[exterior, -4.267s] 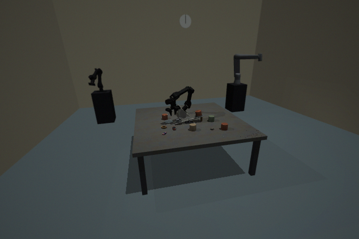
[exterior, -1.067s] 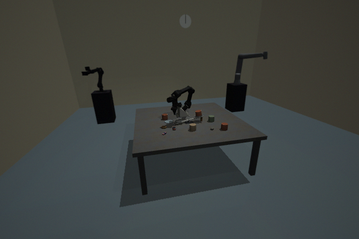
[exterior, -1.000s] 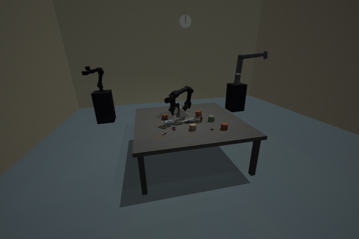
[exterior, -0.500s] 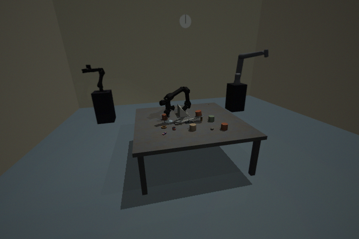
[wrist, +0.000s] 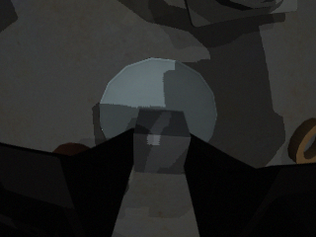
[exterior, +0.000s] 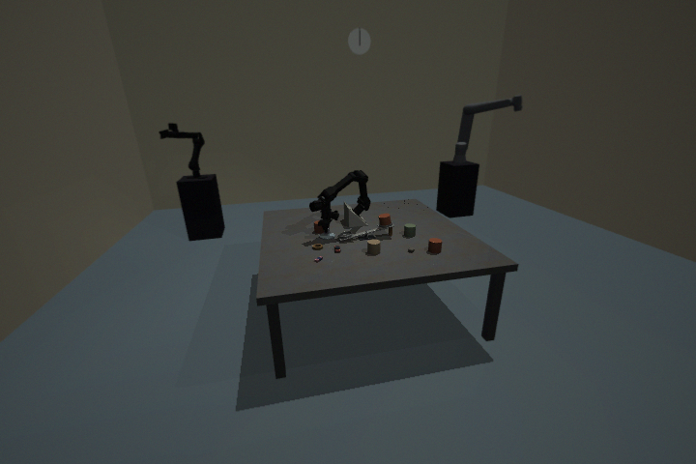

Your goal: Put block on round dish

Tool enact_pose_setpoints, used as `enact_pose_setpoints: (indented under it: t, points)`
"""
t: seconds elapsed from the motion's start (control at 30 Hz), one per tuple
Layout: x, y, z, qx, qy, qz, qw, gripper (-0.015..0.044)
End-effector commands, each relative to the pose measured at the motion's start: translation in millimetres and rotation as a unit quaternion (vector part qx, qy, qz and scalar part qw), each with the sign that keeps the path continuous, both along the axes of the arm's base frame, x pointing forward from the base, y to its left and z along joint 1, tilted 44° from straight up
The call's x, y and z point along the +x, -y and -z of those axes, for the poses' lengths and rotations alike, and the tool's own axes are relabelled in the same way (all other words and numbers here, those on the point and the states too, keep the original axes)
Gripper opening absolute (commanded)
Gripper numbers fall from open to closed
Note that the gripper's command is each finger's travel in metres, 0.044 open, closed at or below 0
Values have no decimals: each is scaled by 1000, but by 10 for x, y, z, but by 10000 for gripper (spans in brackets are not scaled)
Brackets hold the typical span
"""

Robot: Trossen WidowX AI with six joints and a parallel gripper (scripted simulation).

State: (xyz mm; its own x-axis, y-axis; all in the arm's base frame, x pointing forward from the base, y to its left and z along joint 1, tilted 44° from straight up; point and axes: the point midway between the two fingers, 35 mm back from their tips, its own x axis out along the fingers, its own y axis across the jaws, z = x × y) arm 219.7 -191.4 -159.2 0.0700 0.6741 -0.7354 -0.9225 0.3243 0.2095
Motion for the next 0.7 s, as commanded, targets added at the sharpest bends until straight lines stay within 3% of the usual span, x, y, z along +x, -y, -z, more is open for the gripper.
enact_pose_setpoints:
  t: [0.0, 0.27, 0.67]
  points:
    - [0, -55, 41, 3, -2, 2, 1000, 0]
    - [8, -138, 128, 3, -2, 2, 1000, 0]
    - [10, -97, 99, 1, 0, -1, 1000, 315]
